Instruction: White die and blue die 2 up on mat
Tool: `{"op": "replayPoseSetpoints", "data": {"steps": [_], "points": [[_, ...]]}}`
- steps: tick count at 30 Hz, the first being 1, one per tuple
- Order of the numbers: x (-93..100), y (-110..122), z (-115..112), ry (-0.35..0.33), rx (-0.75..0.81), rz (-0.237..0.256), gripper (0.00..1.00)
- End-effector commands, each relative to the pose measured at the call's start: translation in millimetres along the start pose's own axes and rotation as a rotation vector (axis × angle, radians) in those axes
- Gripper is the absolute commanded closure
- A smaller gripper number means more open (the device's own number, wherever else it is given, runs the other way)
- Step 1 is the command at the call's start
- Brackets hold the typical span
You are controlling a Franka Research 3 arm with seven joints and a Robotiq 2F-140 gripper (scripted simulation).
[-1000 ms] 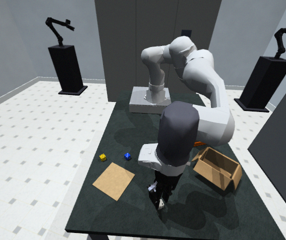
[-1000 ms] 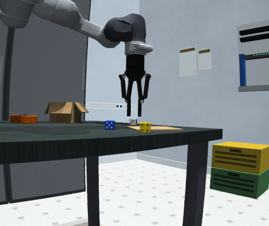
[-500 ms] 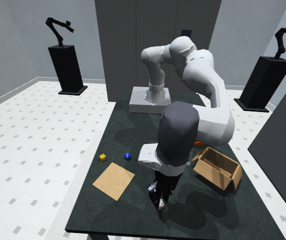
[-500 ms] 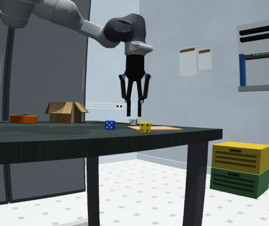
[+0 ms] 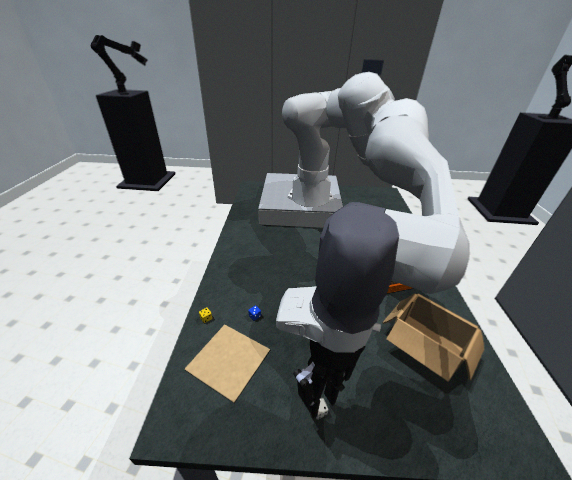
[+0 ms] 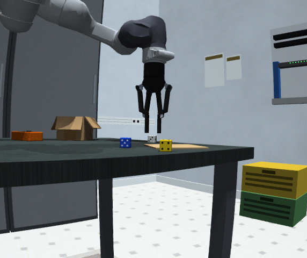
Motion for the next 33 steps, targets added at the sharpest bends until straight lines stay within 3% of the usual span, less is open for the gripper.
{"op": "replayPoseSetpoints", "data": {"steps": [1,25,33], "points": [[-0.1,0.4,-1.0,-0.003,0.003,0.002,0.68],[-0.4,0.4,-1.0,-0.003,0.003,0.002,0.68],[-8.6,0.4,-1.0,-0.003,0.003,0.002,0.68]]}}
Point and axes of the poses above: the point where the finger pads meet when closed, its own x axis back along the fingers, its own y axis across the jaws, z = x × y, the point moved 10 cm from there along x, back along the fingers, and after that the axes turned 11 degrees about x, right-handed, at the moved point
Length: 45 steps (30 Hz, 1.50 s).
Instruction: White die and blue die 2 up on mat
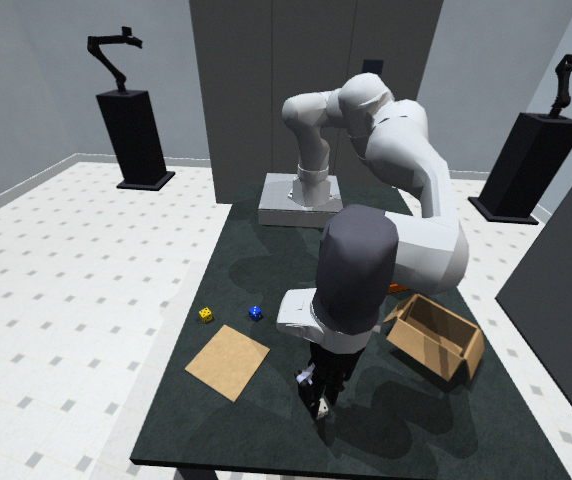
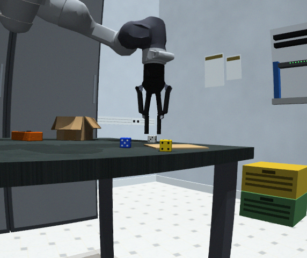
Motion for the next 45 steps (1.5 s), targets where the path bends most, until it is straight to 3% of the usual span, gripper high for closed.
{"op": "replayPoseSetpoints", "data": {"steps": [1,17,45], "points": [[-6.9,0,-1,-0.003,0.003,0.002,0.68],[-27.2,0,-1,-0.003,0.003,0.002,0.68],[-27.7,0,-1,-0.003,0.003,0.002,0.68]]}}
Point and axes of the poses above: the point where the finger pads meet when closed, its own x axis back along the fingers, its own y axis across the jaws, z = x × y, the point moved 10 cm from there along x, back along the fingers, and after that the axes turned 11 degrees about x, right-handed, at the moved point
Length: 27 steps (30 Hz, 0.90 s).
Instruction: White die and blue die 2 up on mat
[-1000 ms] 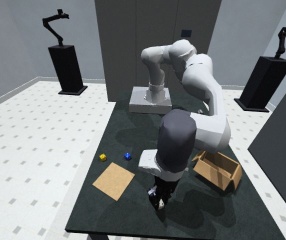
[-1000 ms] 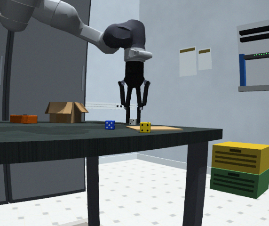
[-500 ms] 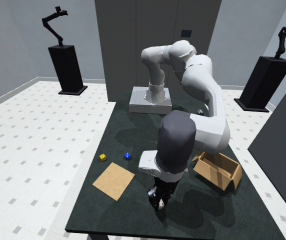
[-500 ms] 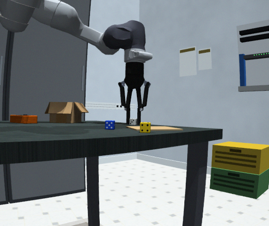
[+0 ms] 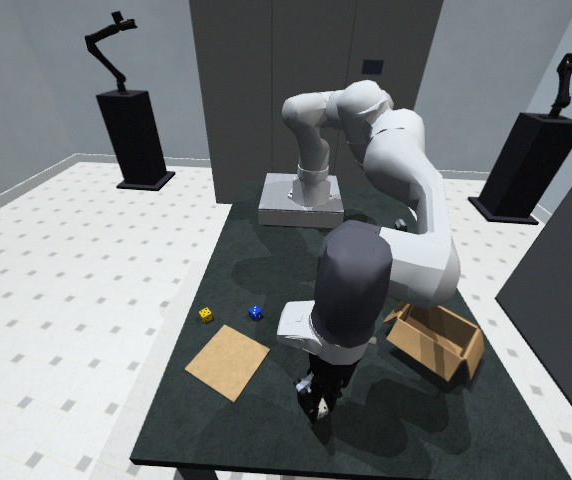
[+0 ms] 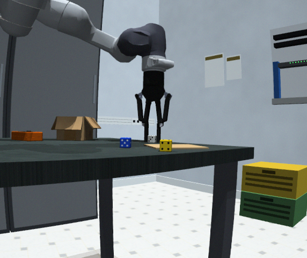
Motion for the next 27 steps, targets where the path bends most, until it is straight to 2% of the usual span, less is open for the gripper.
{"op": "replayPoseSetpoints", "data": {"steps": [1,12,13,27], "points": [[-0.2,-0.8,-0.9,-0.005,0.001,0.002,0.68],[-0.2,-0.8,-0.9,-0.005,0.001,0.002,0.68],[-0.2,-0.8,-0.9,-0.005,0.001,0.002,0.79],[-0.2,-0.8,-0.9,-0.005,0.001,0.002,0.79]]}}
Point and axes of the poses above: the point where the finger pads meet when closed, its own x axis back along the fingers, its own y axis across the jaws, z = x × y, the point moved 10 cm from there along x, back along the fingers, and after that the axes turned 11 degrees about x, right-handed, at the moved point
